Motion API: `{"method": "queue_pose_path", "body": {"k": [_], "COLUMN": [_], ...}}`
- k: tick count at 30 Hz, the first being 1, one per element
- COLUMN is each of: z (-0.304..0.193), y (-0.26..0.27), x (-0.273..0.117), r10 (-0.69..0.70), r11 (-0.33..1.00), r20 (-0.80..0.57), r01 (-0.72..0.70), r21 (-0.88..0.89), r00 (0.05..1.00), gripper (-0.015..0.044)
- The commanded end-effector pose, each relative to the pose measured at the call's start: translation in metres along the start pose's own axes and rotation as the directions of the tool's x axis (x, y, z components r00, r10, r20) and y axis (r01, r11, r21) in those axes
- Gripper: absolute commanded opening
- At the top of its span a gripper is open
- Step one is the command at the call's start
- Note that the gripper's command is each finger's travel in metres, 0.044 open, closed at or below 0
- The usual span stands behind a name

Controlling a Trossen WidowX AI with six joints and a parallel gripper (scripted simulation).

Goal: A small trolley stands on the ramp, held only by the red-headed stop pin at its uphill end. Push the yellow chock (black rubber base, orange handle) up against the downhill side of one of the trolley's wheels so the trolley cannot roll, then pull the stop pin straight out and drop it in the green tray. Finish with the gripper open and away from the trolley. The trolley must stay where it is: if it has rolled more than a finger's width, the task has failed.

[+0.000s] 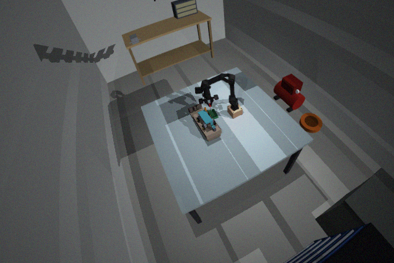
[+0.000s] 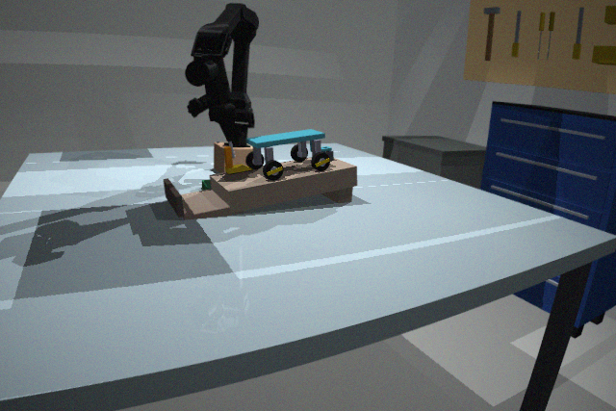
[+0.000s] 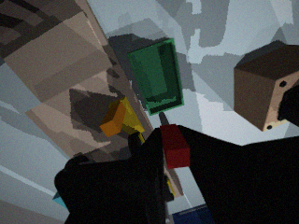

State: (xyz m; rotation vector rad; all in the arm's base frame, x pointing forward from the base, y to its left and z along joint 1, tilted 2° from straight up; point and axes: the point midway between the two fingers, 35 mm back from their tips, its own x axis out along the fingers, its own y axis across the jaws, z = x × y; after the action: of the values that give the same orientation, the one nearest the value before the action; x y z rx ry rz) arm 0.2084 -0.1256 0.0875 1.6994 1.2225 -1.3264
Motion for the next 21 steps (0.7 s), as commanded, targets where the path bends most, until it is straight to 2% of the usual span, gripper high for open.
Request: {"method": "queue_pose_path", "body": {"k": [1,10,21], "z": [-0.0009,-0.0023,-0.0044], "y": [-0.0004,-0.0016,-0.0021], "x": [-0.0026,-0.0026,-0.002], "r10": [0.027,0.065,0.074], "r11": [0.993,0.919,0.743], "r20": [0.027,0.067,0.124], "r01": [-0.03,-0.086,-0.137], "r21": [0.116,0.385,0.655], "r00": [0.999,0.996,0.99], "gripper": [0.0,0.0,0.0]}}
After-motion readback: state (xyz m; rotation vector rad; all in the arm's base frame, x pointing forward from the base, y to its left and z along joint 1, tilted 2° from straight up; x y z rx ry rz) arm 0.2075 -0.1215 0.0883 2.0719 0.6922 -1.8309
